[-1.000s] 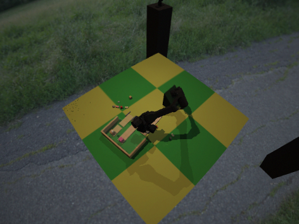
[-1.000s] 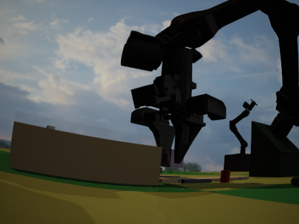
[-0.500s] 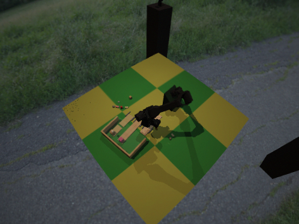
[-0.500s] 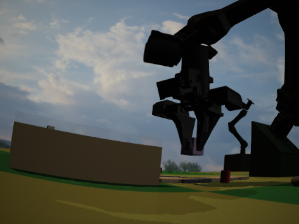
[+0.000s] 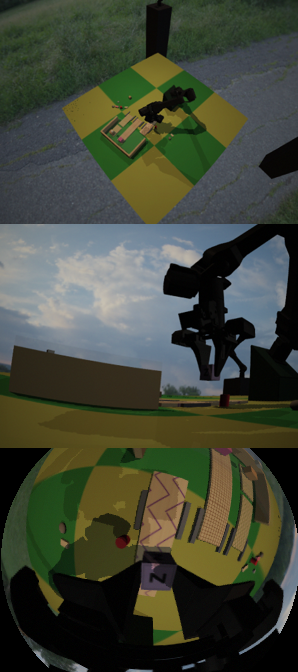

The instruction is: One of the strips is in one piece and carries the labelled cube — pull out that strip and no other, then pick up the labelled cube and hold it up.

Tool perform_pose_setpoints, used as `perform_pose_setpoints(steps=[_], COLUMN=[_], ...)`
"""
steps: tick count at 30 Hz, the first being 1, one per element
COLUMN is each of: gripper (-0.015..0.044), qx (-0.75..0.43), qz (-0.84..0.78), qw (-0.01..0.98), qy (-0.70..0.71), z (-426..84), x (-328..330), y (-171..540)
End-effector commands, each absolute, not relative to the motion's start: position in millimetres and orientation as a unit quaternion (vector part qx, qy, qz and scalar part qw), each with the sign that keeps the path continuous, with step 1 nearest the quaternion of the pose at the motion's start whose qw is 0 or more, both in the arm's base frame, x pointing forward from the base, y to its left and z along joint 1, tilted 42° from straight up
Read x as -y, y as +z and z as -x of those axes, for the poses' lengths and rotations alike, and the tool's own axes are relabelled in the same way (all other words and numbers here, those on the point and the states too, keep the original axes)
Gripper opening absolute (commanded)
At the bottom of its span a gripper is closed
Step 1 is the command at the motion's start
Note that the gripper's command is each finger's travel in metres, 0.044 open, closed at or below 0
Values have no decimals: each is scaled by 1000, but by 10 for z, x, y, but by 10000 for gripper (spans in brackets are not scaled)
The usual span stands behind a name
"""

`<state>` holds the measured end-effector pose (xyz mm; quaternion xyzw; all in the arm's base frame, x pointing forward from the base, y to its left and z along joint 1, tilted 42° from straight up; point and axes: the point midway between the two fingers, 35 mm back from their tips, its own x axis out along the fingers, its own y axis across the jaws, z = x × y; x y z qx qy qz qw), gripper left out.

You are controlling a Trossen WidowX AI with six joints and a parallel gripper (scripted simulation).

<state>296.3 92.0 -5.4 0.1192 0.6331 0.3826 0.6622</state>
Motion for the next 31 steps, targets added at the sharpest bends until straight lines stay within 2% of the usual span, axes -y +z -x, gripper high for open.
perform_pose_setpoints(steps=[1, 7, 31], gripper=[0, 0, 0], qx=[-633, -634, -634], qz=[-117, -116, -116], qw=[662, 662, 662], qy=[382, 382, 382], z=[-2934, -2957, -2957], x=[-860, -678, -678], y=[-8, 199, 199])
